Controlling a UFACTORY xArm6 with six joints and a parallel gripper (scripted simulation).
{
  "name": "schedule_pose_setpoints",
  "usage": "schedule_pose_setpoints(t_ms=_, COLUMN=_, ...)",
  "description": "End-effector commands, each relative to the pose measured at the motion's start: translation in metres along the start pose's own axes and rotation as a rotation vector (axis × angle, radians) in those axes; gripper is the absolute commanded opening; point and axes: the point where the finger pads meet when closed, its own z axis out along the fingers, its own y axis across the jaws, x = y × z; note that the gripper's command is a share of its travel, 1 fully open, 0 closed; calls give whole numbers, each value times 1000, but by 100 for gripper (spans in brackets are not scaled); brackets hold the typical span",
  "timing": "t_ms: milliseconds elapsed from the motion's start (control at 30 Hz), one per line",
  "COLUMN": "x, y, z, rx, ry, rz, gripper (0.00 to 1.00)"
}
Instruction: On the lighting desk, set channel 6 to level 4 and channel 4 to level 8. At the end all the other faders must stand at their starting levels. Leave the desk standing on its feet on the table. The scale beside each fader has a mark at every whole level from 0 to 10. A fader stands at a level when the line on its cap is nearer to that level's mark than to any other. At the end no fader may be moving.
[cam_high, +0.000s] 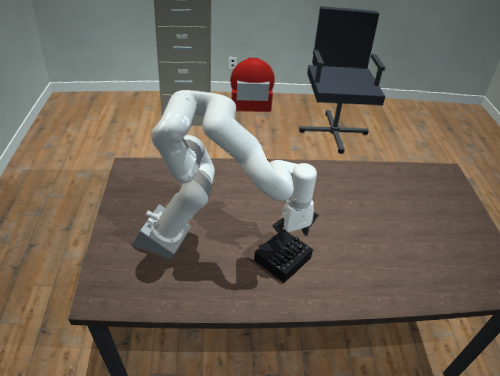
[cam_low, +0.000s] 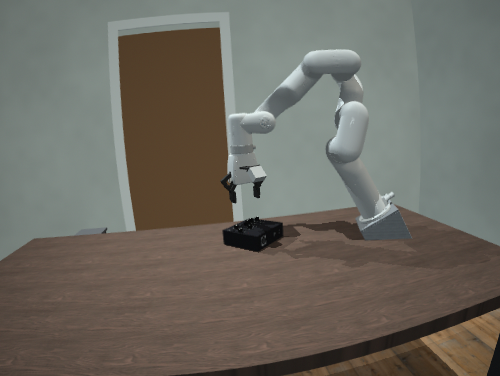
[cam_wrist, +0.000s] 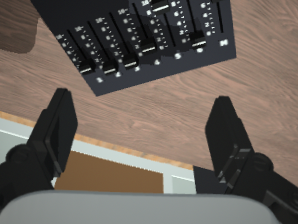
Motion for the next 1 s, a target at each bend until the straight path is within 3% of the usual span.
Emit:
schedule_pose_setpoints(t_ms=0, x=-23, y=14, z=36, rx=-19, ry=18, rz=-278, gripper=100)
schedule_pose_setpoints(t_ms=200, x=-26, y=14, z=41, rx=-24, ry=23, rz=-418, gripper=100)
schedule_pose_setpoints(t_ms=233, x=-26, y=14, z=41, rx=-24, ry=23, rz=-418, gripper=0)
schedule_pose_setpoints(t_ms=967, x=-26, y=14, z=41, rx=-24, ry=23, rz=-418, gripper=0)
